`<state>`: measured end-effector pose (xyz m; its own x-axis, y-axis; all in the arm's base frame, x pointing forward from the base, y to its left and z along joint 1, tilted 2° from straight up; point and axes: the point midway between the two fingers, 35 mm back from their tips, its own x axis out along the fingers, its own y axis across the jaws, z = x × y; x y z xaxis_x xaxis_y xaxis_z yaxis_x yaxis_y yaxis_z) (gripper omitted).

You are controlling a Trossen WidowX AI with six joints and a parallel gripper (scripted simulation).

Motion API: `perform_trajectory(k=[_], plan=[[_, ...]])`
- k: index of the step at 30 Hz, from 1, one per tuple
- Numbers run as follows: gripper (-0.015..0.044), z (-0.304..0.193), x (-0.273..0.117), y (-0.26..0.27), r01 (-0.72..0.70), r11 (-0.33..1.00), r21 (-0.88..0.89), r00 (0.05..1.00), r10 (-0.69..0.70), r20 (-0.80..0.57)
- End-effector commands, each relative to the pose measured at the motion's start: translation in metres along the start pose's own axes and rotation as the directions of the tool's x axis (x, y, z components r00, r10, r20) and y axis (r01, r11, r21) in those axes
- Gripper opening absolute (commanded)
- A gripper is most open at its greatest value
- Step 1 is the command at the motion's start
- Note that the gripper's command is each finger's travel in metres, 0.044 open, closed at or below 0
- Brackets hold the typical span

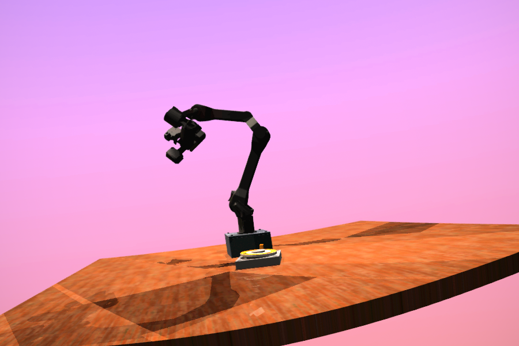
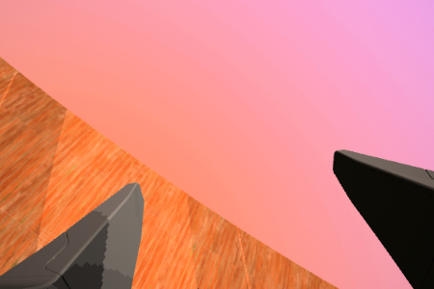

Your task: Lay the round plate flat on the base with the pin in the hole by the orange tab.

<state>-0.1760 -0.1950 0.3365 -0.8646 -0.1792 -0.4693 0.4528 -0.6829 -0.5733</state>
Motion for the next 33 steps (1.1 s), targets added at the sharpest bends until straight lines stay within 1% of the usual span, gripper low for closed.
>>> perform_trajectory(k=[1, 2, 4, 8, 10, 15, 16, 18, 19, 24, 26, 32, 33], plan=[[0.0374, 0.000, -0.001, 0.003, -0.009, 1.000, -0.006, 1.000, 0.009, 0.003], [0.0347, 0.001, -0.002, 0.012, -0.037, 0.999, -0.023, 0.999, 0.037, 0.011], [0.0295, 0.003, -0.011, 0.045, -0.135, 0.987, -0.091, 0.990, 0.138, 0.035], [0.0190, -0.003, -0.040, 0.115, -0.326, 0.911, -0.252, 0.935, 0.350, 0.056], [0.0137, -0.006, -0.045, 0.125, -0.353, 0.893, -0.278, 0.923, 0.382, 0.055], [0.0006, -0.035, -0.094, 0.195, -0.514, 0.717, -0.471, 0.808, 0.590, 0.015], [0.0000, -0.044, -0.105, 0.207, -0.539, 0.672, -0.509, 0.780, 0.625, 0.000], [0.0000, -0.050, -0.113, 0.213, -0.548, 0.644, -0.534, 0.764, 0.645, -0.006], [0.0000, -0.057, -0.122, 0.220, -0.558, 0.608, -0.565, 0.743, 0.669, -0.014], [0.0000, -0.113, -0.177, 0.255, -0.589, 0.361, -0.723, 0.613, 0.783, -0.108], [0.0000, -0.122, -0.184, 0.259, -0.590, 0.323, -0.740, 0.595, 0.794, -0.127], [0.0000, -0.212, -0.241, 0.276, -0.544, -0.023, -0.839, 0.458, 0.829, -0.320], [0.0000, -0.215, -0.242, 0.276, -0.542, -0.032, -0.840, 0.455, 0.829, -0.325]])
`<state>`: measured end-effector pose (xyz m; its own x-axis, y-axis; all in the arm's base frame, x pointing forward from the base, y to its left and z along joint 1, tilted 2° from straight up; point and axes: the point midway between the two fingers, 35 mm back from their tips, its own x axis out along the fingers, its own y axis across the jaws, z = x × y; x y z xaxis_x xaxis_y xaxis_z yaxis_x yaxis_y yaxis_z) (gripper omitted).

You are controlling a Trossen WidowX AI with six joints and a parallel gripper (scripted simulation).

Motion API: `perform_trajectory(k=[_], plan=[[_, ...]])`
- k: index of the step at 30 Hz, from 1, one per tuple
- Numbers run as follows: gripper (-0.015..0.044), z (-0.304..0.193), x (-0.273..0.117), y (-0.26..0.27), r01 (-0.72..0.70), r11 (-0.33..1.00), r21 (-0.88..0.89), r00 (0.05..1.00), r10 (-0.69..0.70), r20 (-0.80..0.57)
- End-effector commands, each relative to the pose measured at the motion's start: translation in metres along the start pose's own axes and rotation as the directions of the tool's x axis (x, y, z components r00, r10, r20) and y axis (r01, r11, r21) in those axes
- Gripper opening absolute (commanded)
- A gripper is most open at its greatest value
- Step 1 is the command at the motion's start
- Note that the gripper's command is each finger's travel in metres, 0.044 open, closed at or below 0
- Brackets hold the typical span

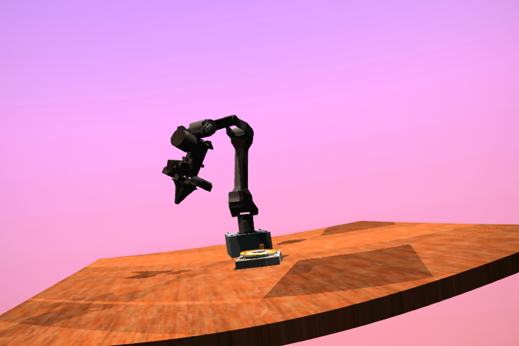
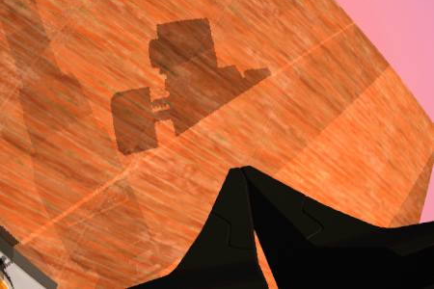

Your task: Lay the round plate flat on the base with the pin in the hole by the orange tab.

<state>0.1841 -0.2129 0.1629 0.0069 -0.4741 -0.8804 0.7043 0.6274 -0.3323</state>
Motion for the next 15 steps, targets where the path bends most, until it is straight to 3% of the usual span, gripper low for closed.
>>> perform_trajectory(k=[1, 7, 9, 15], plan=[[0.0000, -0.007, 0.002, 0.044, -0.095, 0.989, -0.109, 0.995, 0.094, -0.016], [0.0000, -0.044, -0.005, 0.139, -0.293, 0.885, -0.362, 0.956, 0.273, -0.107], [0.0000, -0.051, -0.006, 0.149, -0.314, 0.866, -0.390, 0.949, 0.289, -0.123], [0.0000, -0.125, -0.022, 0.221, -0.470, 0.652, -0.594, 0.882, 0.371, -0.290]])
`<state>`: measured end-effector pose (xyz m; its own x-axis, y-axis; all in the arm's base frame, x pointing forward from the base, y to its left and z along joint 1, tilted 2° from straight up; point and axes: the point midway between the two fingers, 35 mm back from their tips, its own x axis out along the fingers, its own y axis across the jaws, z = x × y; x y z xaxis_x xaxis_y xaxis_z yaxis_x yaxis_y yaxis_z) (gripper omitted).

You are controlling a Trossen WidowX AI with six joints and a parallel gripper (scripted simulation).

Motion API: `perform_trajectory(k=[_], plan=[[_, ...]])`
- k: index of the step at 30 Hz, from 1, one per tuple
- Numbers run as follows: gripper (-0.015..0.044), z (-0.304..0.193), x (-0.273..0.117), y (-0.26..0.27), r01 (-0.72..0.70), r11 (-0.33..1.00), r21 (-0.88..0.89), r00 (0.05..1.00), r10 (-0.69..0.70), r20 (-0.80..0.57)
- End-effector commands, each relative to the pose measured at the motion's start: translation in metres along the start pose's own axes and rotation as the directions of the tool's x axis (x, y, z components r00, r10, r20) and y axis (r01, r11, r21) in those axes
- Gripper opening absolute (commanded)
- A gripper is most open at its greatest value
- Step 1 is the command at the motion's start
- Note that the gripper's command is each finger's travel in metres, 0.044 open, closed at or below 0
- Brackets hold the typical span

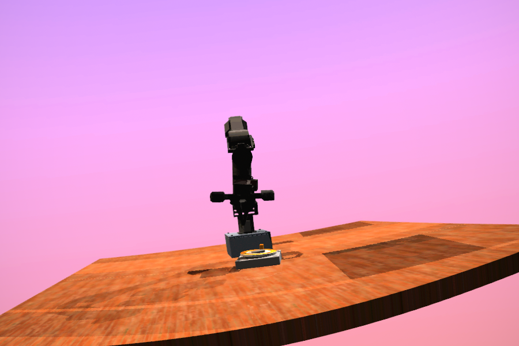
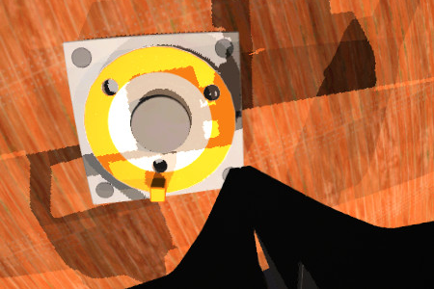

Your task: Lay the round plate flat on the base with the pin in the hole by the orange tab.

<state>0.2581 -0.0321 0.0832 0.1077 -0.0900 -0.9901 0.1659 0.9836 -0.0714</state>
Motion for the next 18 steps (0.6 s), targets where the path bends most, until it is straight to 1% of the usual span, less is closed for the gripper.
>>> perform_trajectory(k=[1, 4, 9, 18], plan=[[0.0000, -0.018, 0.012, 0.047, -0.088, 0.987, -0.132, 0.995, 0.080, -0.064], [0.0000, -0.030, 0.017, 0.064, -0.126, 0.974, -0.191, 0.989, 0.109, -0.097], [0.0000, -0.031, 0.020, 0.064, -0.126, 0.974, -0.191, 0.989, 0.109, -0.097], [0.0000, -0.037, 0.062, 0.066, -0.126, 0.974, -0.191, 0.989, 0.108, -0.098]])
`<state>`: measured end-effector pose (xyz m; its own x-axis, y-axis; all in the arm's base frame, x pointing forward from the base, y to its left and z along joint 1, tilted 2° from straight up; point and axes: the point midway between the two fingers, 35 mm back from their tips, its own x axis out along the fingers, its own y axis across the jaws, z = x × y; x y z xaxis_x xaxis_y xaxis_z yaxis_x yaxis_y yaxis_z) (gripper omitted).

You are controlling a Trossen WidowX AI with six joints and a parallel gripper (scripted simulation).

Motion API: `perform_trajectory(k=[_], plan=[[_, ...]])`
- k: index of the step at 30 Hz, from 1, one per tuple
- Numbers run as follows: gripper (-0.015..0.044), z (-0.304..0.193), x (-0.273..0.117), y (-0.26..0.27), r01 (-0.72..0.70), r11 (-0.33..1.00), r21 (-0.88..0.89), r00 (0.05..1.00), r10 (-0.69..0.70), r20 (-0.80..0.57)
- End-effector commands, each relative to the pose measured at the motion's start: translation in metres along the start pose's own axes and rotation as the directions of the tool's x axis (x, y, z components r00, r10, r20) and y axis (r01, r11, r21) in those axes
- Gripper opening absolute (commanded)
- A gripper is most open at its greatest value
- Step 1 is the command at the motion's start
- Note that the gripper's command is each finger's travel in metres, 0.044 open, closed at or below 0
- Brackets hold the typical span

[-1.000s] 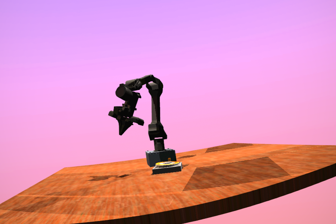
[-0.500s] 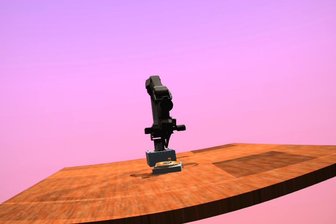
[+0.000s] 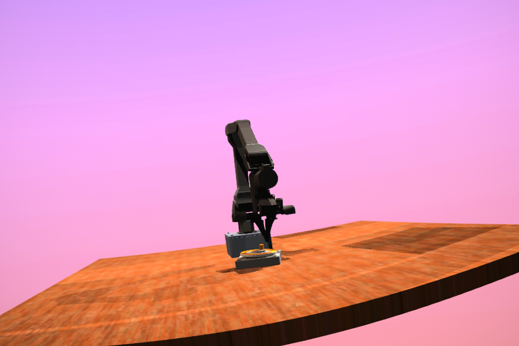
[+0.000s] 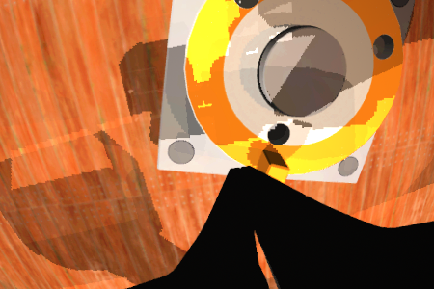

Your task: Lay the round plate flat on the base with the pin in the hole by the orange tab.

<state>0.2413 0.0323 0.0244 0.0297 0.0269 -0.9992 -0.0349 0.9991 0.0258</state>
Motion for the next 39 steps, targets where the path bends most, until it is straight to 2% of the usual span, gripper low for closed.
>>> perform_trajectory(k=[1, 39], plan=[[0.0000, -0.002, 0.014, 0.000, -0.006, 1.000, -0.004, 1.000, 0.006, -0.001], [0.0000, -0.017, 0.016, -0.036, -0.003, 1.000, -0.004, 1.000, 0.003, -0.002]])
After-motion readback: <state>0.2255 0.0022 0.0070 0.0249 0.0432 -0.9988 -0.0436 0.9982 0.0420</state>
